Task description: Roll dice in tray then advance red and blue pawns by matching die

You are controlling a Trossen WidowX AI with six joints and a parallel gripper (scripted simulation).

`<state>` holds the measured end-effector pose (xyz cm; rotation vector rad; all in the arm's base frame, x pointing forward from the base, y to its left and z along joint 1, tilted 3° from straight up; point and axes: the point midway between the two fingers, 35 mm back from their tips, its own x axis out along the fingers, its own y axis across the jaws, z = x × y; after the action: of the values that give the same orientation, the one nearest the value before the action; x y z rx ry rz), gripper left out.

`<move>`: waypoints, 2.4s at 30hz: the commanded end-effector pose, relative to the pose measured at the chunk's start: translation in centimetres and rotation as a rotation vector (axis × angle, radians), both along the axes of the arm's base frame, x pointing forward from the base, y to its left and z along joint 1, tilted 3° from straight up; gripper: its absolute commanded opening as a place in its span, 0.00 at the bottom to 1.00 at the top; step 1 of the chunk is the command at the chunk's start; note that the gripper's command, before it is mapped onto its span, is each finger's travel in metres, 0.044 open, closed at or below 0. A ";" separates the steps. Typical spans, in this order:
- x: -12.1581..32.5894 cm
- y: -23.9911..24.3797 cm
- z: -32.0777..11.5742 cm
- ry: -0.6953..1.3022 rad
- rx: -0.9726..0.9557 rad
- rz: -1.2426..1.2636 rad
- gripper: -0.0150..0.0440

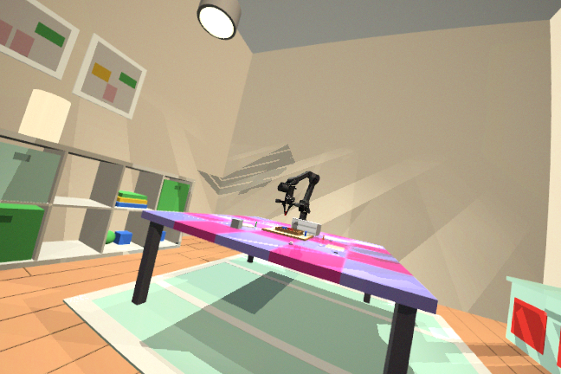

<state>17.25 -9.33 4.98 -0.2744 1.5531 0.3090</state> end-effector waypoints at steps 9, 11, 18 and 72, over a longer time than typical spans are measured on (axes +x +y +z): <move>-0.5 -2.6 -4.9 0.011 -0.002 0.001 0.25; -0.5 -2.6 -5.0 0.011 -0.002 0.001 0.25; -0.5 -2.6 -7.3 0.012 -0.002 0.001 0.25; 3.2 0.0 -4.3 -0.008 0.011 0.010 0.64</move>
<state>18.67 -10.61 0.26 -0.2827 1.5531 0.3210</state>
